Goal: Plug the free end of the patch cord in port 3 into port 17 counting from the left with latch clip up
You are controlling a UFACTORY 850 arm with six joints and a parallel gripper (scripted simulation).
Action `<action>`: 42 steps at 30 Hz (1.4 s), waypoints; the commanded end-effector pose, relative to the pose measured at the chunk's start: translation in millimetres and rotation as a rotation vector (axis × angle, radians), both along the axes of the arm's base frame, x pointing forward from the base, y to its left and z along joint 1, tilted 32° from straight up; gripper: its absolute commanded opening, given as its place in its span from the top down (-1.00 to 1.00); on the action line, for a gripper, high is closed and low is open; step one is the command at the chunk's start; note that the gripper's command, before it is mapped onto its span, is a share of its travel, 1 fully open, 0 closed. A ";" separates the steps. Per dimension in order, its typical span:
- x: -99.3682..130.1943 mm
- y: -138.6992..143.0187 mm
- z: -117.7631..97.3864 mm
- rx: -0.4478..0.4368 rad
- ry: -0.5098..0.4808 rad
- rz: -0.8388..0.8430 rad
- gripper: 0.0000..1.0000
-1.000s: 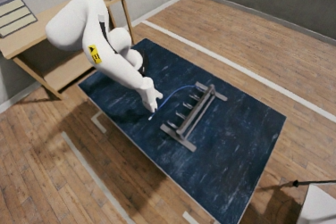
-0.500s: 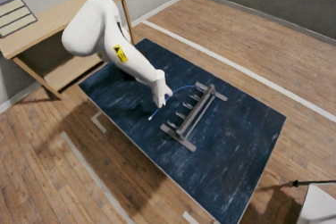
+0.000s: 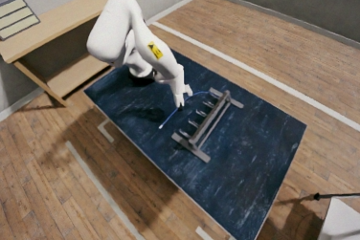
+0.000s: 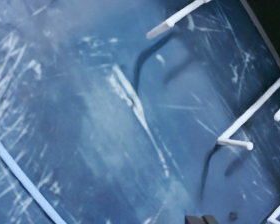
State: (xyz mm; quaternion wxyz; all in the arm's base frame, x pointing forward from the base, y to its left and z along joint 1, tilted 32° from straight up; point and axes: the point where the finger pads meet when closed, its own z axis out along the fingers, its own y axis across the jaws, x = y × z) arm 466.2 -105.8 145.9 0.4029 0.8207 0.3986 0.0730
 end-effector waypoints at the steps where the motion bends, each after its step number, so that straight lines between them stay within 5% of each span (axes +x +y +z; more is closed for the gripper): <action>1: 9.7 26.0 -3.5 0.016 -0.164 -0.033 1.00; 15: 23.7 91.4 -8.9 0.144 -0.456 -0.069 1.00; 29: 24.9 184.0 -14.2 0.436 -0.785 -0.064 1.00; 42: 11.8 252.9 -17.8 0.726 -0.953 -0.048 1.00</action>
